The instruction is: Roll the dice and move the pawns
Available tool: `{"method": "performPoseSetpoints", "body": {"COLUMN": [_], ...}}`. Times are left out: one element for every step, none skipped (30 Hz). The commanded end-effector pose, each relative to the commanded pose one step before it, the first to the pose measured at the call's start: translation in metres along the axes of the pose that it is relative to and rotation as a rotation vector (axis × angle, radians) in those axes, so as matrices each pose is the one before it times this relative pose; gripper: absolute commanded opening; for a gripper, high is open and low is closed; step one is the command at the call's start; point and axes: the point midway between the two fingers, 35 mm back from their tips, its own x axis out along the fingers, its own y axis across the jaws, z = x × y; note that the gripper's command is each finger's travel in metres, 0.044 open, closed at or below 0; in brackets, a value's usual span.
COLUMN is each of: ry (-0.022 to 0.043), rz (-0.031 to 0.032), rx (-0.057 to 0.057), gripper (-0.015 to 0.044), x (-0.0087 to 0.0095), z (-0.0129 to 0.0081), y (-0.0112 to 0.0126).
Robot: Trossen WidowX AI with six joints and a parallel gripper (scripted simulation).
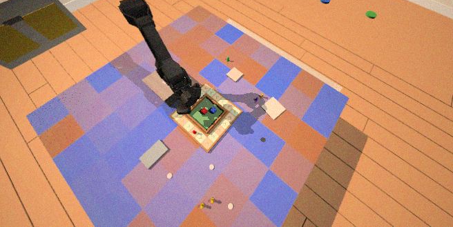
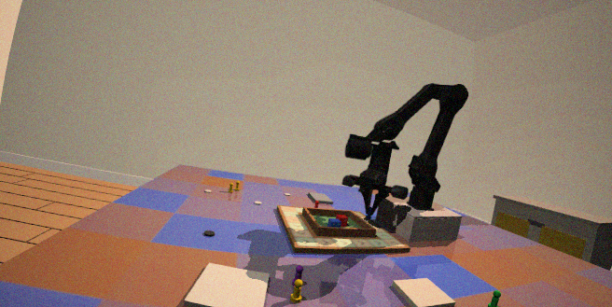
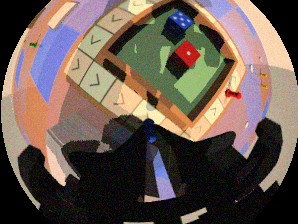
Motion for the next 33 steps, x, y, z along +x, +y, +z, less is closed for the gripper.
{"method": "performPoseSetpoints", "body": {"ry": [0.00186, 0.00000, 0.00000, 0.00000, 0.00000, 0.00000, 0.00000, 0.00000, 0.00000, 0.00000, 0.00001, 0.00001, 0.00000, 0.00000, -0.00369, 0.00000, 0.00000, 0.00000, 0.00000, 0.00000, 0.00000, 0.00000, 0.00000, 0.00020, 0.00060, 0.00100, 0.00101, 0.00060, 0.00020, 0.00000, 0.00000, 0.00000, 0.00000], "rz": [0.01228, 0.00001, 0.00001, 0.00001, 0.00001, 0.00002, 0.00002, 0.00002, 0.00002, 0.00002, 0.00002, 0.00002, 0.00001, 0.00000, -0.01494, 0.00000, 0.00000, 0.00000, 0.00000, 0.00000, 0.00000, 0.00000, 0.00000, 0.00076, 0.00229, 0.00389, 0.00399, 0.00244, 0.00082, 0.00000, 0.00000, 0.00000, 0.00000], "rx": [0.0018, 0.0000, 0.0000, 0.0000, 0.0000, 0.0000, 0.0000, 0.0000, 0.0000, 0.0000, 0.0000, 0.0000, 0.0000, 0.0000, -0.0033, 0.0000, 0.0000, 0.0000, 0.0000, 0.0000, 0.0000, 0.0000, 0.0000, 0.0002, 0.0005, 0.0009, 0.0009, 0.0005, 0.0002, 0.0000, 0.0000, 0.0000, 0.0000], "gripper": [0.0000, 0.0000, 0.0000, 0.0000, 0.0000, 0.0000, 0.0000, 0.0000, 0.0000, 0.0000, 0.0000, 0.0000, 0.0000, 0.0000, 0.0026, 0.0053, 0.0079, 0.0105, 0.0131, 0.0157, 0.0184, 0.0210, 0.0236, 0.0263, 0.0289, 0.0315, 0.0341, 0.0368, 0.0394, 0.0420, 0.0440, 0.0440, 0.0440], "x": [0.00490, 0.00072, 0.00093, 0.00115, 0.00138, 0.00157, 0.00164, 0.00165, 0.00165, 0.00164, 0.00163, 0.00132, 0.00079, 0.00026, -0.00596, 0.00000, 0.00000, 0.00000, 0.00000, 0.00000, 0.00000, 0.00000, 0.00000, -0.00259, -0.00792, -0.01362, -0.01407, -0.00861, -0.00289, 0.00000, 0.00000, 0.00000, 0.00000], "z": [-0.00072, 0.00002, 0.00002, 0.00002, 0.00002, 0.00001, 0.00000, -0.00001, -0.00002, -0.00003, -0.00004, -0.00004, -0.00003, -0.00001, 0.00139, 0.00000, 0.00000, 0.00000, 0.00000, 0.00000, 0.00000, 0.00000, 0.00000, 0.00021, 0.00048, 0.00032, -0.00031, -0.00049, -0.00022, 0.00000, 0.00000, 0.00000, 0.00000], "y": [0.00256, -0.00003, -0.00003, -0.00003, -0.00003, -0.00002, 0.00000, 0.00001, 0.00003, 0.00005, 0.00006, 0.00006, 0.00004, 0.00001, -0.00347, 0.00000, 0.00000, 0.00000, 0.00000, 0.00000, 0.00000, 0.00000, 0.00000, -0.00037, -0.00088, -0.00066, 0.00042, 0.00079, 0.00036, 0.00000, 0.00000, 0.00000, 0.00000]}}
